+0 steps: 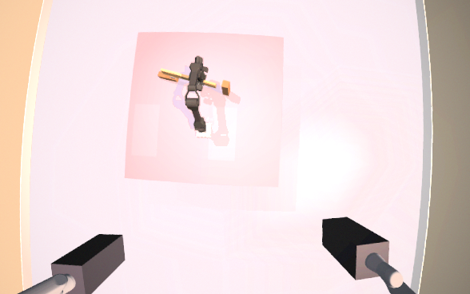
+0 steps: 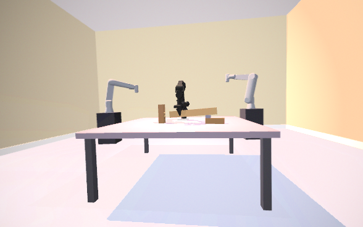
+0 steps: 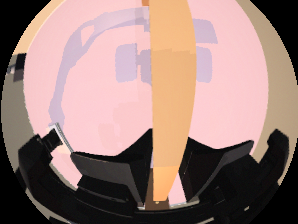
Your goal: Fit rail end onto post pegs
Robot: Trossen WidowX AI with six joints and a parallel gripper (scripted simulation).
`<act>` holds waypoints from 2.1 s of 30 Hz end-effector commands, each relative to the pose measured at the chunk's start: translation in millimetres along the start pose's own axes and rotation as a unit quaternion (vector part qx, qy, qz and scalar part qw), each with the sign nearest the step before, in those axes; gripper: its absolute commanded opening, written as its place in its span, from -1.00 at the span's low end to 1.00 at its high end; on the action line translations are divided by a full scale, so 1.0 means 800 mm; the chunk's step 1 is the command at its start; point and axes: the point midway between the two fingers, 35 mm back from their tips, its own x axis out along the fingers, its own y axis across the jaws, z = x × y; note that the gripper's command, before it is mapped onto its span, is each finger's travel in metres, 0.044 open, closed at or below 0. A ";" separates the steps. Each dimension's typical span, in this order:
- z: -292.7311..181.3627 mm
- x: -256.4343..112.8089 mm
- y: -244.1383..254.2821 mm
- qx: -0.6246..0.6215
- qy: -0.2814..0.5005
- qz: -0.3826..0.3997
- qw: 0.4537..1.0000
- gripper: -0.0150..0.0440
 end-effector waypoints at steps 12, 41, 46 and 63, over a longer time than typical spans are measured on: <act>0.002 -0.007 0.002 -0.001 -0.002 -0.001 1.000 -0.49; 0.000 -0.002 0.002 -0.001 -0.002 -0.001 1.000 -0.49; -0.002 -0.002 0.002 -0.001 -0.002 -0.001 1.000 -0.49; -0.008 -0.004 0.002 -0.001 -0.002 -0.001 1.000 -0.49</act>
